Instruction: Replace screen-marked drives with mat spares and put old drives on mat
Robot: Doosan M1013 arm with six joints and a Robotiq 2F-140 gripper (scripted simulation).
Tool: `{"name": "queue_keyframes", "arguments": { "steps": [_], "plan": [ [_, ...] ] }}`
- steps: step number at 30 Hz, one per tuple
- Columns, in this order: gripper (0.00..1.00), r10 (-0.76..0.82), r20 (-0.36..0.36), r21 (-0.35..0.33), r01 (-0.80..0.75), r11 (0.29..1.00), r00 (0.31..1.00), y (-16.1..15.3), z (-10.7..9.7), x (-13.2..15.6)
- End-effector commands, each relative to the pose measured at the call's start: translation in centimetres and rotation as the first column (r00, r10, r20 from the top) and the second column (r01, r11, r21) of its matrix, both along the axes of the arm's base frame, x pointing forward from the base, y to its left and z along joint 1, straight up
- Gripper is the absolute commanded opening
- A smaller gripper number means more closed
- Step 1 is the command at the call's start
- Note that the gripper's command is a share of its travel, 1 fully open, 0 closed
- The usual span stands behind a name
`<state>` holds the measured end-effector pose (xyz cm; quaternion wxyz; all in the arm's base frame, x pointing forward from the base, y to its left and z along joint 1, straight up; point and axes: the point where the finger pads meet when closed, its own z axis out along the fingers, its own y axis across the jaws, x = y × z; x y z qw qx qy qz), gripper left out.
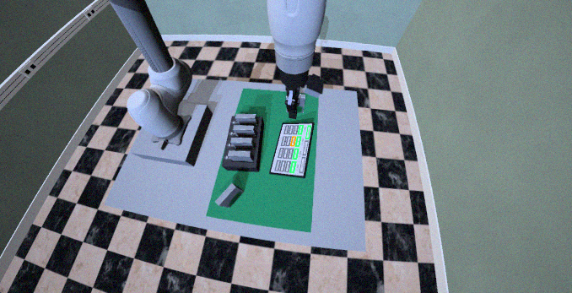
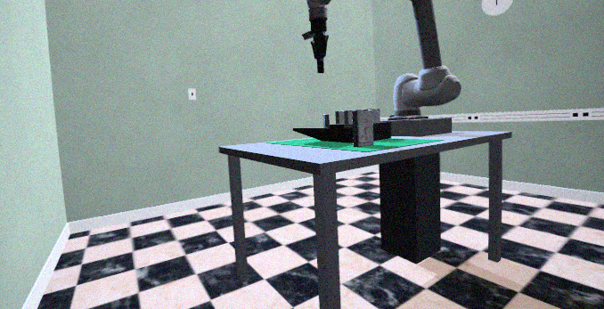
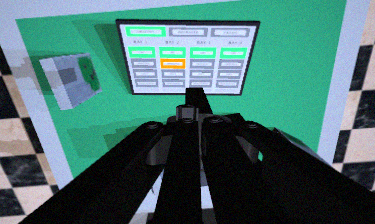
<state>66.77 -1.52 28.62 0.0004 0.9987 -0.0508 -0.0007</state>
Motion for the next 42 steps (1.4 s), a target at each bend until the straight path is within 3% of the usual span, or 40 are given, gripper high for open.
{"name": "queue_keyframes", "arguments": {
  "steps": [1,3,5,7,10,22,24,25,42],
  "plan": [
    [0.10,0.000,0.001,0.000,0.000,1.000,1.000,0.0,0.1,0.0],
    [0.10,0.003,0.001,0.000,-0.003,1.000,1.000,0.0,-0.1,-0.5],
    [0.10,0.018,0.001,0.000,-0.018,1.000,1.000,0.3,-1.0,-3.0],
    [0.10,0.018,0.001,0.000,-0.018,1.000,1.000,0.3,-1.0,-3.0],
    [0.10,0.067,0.001,0.000,-0.067,0.998,0.998,0.9,-3.9,-10.0],
    [0.10,0.173,0.001,0.000,-0.173,0.985,0.985,2.4,-13.5,-29.0],
    [0.10,0.173,0.001,0.000,-0.173,0.985,0.985,2.4,-13.5,-29.0],
    [0.10,0.173,0.001,0.000,-0.173,0.985,0.985,2.6,-14.8,-31.8],
    [0.10,0.173,0.001,0.000,-0.173,0.985,0.985,2.6,-14.8,-31.8]
  ]
}}
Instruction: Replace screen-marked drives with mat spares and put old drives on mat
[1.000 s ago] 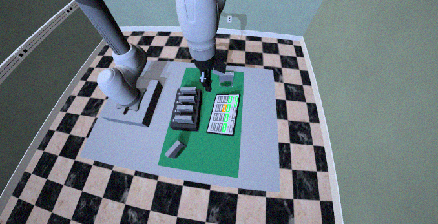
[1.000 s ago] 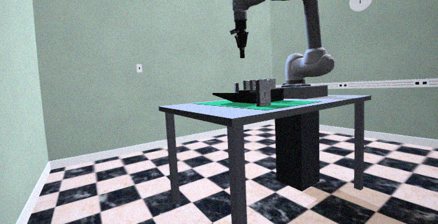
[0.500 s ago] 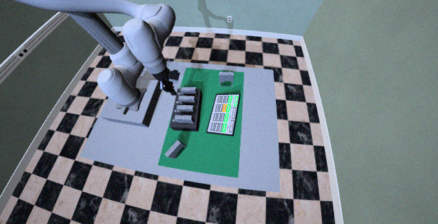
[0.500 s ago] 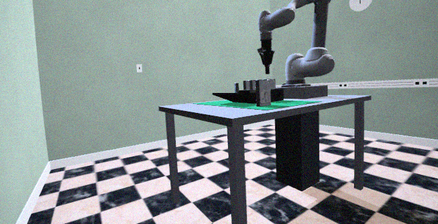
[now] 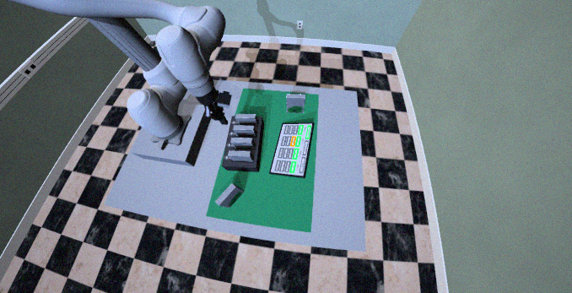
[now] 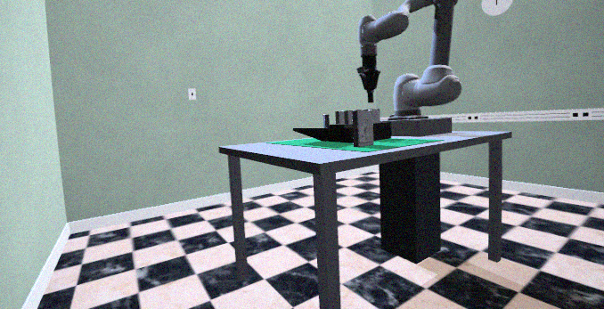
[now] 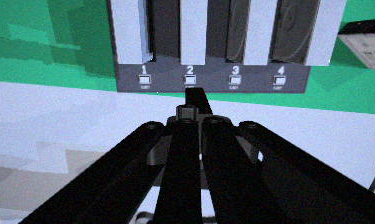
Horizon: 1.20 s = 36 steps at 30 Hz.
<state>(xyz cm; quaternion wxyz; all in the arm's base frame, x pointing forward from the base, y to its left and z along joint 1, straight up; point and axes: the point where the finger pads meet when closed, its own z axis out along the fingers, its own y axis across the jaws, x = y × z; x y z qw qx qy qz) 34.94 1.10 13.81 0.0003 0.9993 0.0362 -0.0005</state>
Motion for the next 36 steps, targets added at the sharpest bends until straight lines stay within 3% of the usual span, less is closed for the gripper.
{"name": "queue_keyframes", "arguments": {
  "steps": [1,21,36],
  "plan": [
    [0.10,0.000,0.001,0.000,0.000,1.000,1.000,0.0,0.0,0.0],
    [0.10,0.000,0.001,0.000,0.000,1.000,1.000,0.0,-0.2,0.0],
    [0.10,0.000,0.001,0.000,0.000,1.000,1.000,0.0,-2.6,0.0]
  ]
}}
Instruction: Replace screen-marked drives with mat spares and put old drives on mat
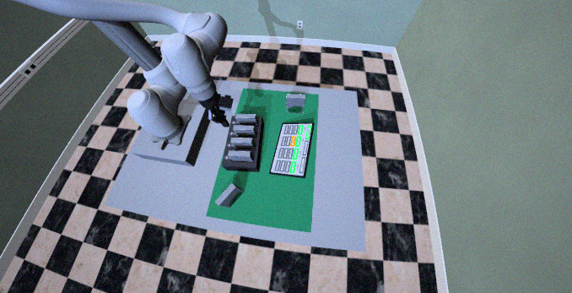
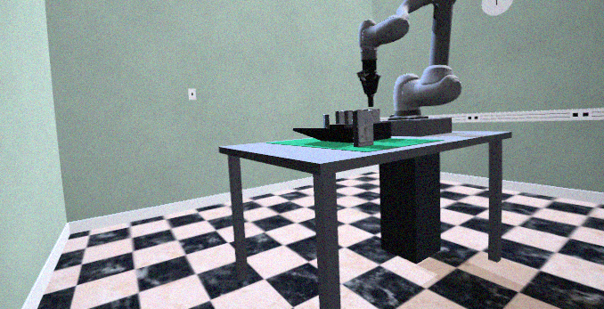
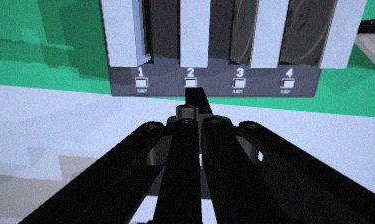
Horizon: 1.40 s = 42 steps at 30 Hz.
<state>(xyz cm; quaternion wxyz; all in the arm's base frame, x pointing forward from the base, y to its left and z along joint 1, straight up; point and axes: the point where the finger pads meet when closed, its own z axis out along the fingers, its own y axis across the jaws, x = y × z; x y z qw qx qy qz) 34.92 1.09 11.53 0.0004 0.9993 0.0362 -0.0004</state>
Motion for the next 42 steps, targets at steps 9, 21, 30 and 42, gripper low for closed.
{"name": "queue_keyframes", "arguments": {
  "steps": [9,21,30,42],
  "plan": [
    [0.10,0.000,0.001,0.000,0.000,1.000,1.000,0.0,-3.1,0.0],
    [0.10,0.000,0.001,0.000,0.000,1.000,1.000,0.0,-5.9,0.0],
    [0.10,0.000,0.001,0.000,0.000,1.000,1.000,0.0,-7.2,0.0],
    [0.10,0.000,0.001,0.000,0.000,1.000,1.000,0.0,-7.7,0.0]
  ]
}}
